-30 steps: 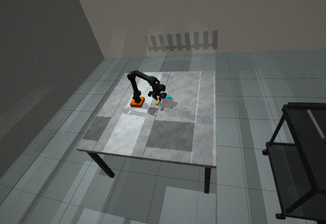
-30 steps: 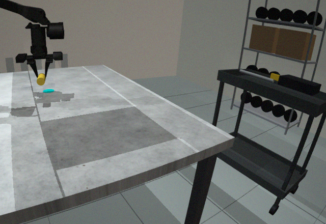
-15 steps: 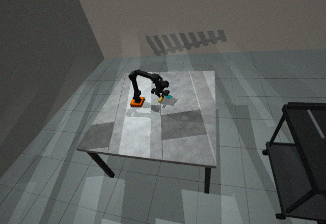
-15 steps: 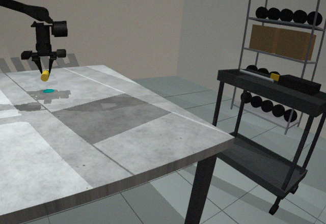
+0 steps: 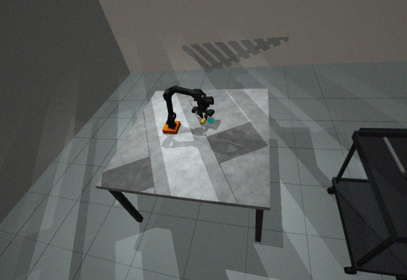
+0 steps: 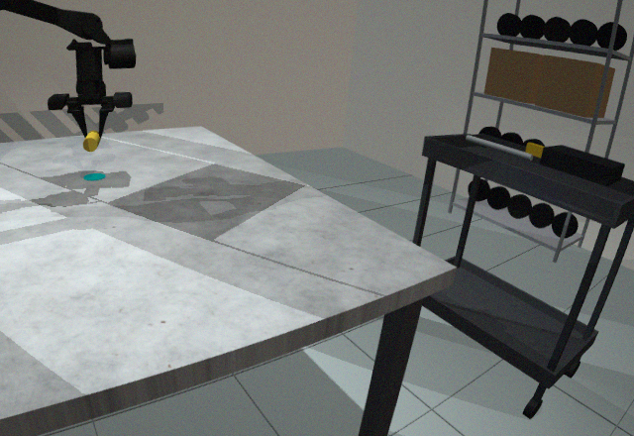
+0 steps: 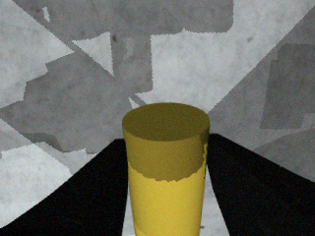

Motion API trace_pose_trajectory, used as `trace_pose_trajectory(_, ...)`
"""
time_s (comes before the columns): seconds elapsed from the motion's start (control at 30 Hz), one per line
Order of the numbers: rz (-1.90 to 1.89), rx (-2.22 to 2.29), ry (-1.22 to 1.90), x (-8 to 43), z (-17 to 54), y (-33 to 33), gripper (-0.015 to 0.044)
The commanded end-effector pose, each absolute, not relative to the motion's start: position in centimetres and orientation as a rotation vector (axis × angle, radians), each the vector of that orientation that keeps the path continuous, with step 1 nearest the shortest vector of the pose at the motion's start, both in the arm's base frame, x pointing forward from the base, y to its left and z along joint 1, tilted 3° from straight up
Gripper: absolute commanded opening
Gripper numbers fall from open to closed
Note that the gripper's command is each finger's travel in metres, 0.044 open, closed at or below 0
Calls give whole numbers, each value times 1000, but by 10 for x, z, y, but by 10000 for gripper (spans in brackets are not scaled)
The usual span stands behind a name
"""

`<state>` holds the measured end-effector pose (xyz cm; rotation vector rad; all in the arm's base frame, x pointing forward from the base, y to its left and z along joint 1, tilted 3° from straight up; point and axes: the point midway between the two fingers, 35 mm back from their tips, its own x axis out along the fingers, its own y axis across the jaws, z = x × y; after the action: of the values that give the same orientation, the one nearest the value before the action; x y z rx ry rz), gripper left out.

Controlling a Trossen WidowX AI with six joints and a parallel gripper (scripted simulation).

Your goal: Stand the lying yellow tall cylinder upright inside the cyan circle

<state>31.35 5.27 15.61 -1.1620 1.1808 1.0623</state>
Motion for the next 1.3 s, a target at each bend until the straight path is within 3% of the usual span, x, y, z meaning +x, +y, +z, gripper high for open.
trace_pose_trajectory(0.0, 1055, -1158, 1187, 316, 157, 62, 105)
trace_pose_trajectory(1.27, 982, -1071, 1248, 303, 162, 180, 105)
